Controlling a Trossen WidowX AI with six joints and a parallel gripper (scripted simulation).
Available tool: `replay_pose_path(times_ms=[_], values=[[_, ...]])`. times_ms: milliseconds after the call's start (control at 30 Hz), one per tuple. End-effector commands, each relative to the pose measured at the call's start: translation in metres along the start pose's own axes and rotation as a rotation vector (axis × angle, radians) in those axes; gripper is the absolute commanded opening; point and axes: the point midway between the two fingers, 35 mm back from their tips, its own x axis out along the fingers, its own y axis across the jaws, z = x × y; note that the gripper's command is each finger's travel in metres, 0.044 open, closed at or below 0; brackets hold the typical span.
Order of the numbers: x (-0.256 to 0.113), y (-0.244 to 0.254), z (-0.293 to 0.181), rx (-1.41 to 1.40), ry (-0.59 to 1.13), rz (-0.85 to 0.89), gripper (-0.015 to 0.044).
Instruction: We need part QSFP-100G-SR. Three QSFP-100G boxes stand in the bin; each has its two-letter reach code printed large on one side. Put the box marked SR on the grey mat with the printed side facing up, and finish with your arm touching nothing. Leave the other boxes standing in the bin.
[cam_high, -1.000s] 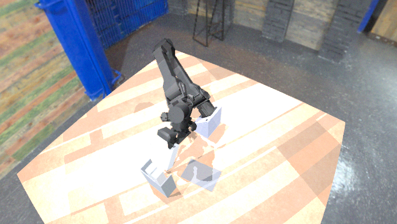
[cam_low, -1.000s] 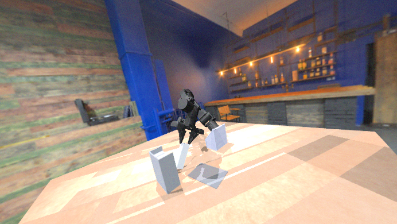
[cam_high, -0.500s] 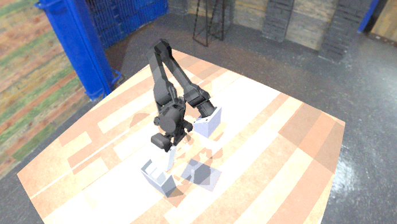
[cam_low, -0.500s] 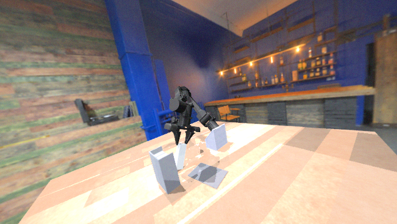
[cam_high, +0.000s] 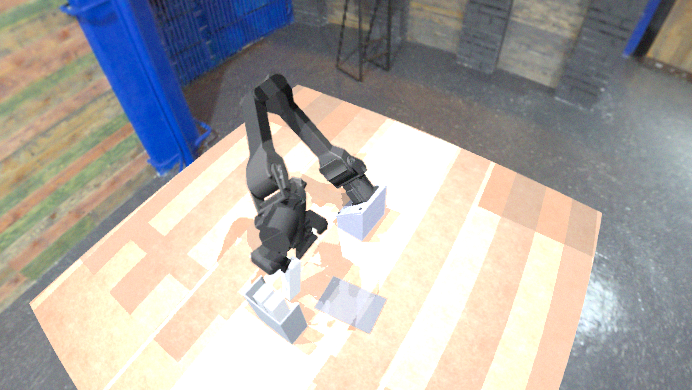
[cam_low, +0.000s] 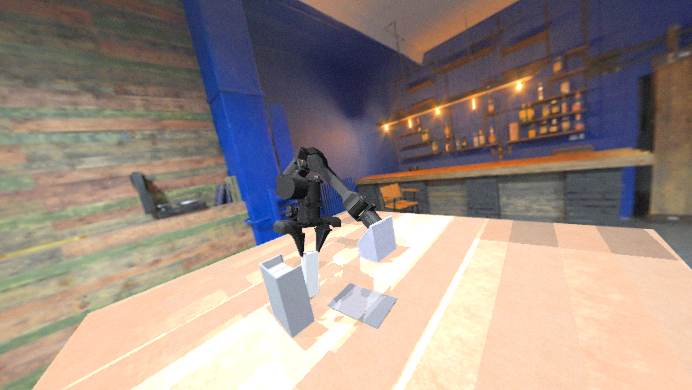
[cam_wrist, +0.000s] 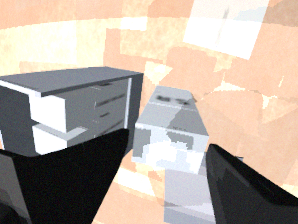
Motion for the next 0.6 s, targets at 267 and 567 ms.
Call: replay_pose_path(times_ms=[267, 567], values=[[0.005, 0.019, 0.000, 0.006, 0.002, -0.139, 0.0237], [0.005, 0.022, 0.001, 0.002, 0.000, -0.145, 0.0368]])
